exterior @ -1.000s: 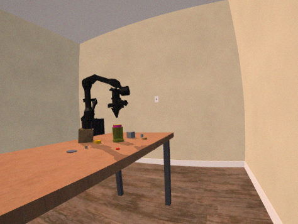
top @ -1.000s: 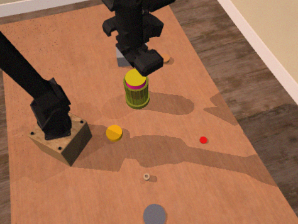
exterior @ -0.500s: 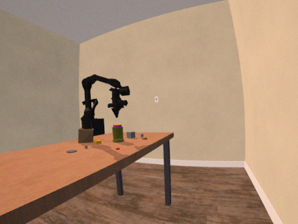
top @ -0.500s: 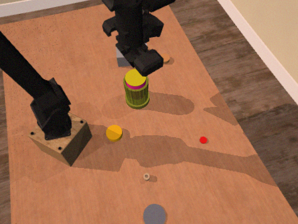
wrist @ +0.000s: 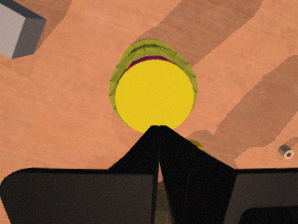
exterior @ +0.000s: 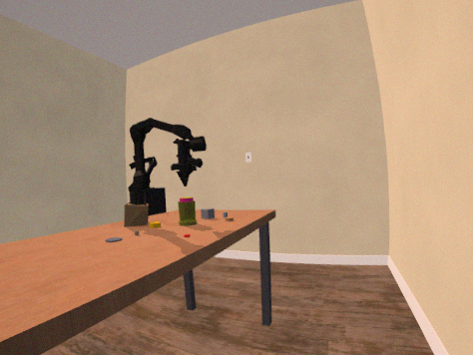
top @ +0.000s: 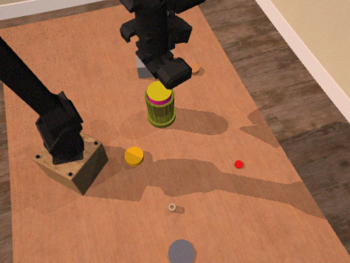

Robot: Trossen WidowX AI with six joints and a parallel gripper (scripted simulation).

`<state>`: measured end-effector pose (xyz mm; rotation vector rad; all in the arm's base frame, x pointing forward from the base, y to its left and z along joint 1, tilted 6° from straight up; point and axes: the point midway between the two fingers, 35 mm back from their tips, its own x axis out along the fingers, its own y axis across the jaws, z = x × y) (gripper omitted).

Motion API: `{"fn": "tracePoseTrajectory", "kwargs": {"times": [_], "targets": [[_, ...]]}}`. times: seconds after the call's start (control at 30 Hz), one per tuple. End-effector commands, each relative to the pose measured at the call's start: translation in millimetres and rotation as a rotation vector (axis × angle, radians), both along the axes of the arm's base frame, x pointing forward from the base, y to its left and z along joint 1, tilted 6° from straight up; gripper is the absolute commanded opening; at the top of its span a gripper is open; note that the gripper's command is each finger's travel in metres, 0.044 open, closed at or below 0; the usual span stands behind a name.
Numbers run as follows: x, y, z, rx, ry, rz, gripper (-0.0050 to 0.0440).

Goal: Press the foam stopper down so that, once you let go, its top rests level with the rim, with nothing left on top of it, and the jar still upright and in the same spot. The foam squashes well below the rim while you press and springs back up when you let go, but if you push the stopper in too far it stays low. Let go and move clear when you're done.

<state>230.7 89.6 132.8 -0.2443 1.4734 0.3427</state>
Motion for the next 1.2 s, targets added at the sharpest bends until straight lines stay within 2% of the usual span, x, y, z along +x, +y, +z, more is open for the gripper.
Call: {"fn": "tracePoseTrajectory", "kwargs": {"times": [0.0,0.2,0.77,1.17], "targets": [[2.3,1.0,-1.6,0.006,-0.019,0.001,0.0000],[3.8,2.4,-29.9,0.004,-0.023,0.005,0.0000],[7.4,4.5,-45.6,0.004,-0.023,0.006,0.0000],[7.5,4.5,-45.8,0.004,-0.023,0.006,0.0000]]}}
